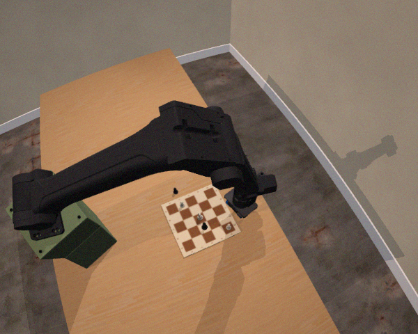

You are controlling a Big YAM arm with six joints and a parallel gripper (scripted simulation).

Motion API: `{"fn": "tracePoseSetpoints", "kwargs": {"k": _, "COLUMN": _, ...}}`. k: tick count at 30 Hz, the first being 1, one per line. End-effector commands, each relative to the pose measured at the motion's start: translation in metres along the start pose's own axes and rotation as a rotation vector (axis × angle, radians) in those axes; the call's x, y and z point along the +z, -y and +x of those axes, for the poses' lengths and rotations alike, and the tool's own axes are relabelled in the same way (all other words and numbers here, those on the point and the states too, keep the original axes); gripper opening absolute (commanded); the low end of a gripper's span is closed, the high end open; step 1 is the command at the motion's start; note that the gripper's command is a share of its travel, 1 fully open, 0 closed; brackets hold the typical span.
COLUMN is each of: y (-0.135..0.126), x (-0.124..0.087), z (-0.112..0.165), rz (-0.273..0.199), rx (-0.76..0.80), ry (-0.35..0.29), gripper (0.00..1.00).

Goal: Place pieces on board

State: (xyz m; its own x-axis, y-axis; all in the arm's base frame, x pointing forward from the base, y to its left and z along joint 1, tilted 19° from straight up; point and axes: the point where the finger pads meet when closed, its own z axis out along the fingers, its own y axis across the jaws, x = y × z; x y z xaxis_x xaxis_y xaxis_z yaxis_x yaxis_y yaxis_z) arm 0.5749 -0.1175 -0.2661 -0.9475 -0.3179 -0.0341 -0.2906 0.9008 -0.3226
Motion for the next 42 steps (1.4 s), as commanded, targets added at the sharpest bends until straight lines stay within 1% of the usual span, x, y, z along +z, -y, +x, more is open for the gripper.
{"fn": "tracePoseSetpoints", "kwargs": {"k": 1, "y": 0.0164, "x": -0.0100, "z": -0.0243, "rz": 0.024, "rx": 0.004, "ry": 0.054, "gripper": 0.35}}
{"fn": "tracePoseSetpoints", "kwargs": {"k": 8, "y": 0.0164, "x": -0.0100, "z": -0.0243, "rz": 0.024, "rx": 0.004, "ry": 0.054, "gripper": 0.35}}
{"fn": "tracePoseSetpoints", "kwargs": {"k": 9, "y": 0.0164, "x": -0.0100, "z": -0.0242, "rz": 0.024, "rx": 0.004, "ry": 0.054, "gripper": 0.00}}
{"fn": "tracePoseSetpoints", "kwargs": {"k": 42, "y": 0.0164, "x": -0.0100, "z": -0.0243, "rz": 0.024, "rx": 0.004, "ry": 0.054, "gripper": 0.00}}
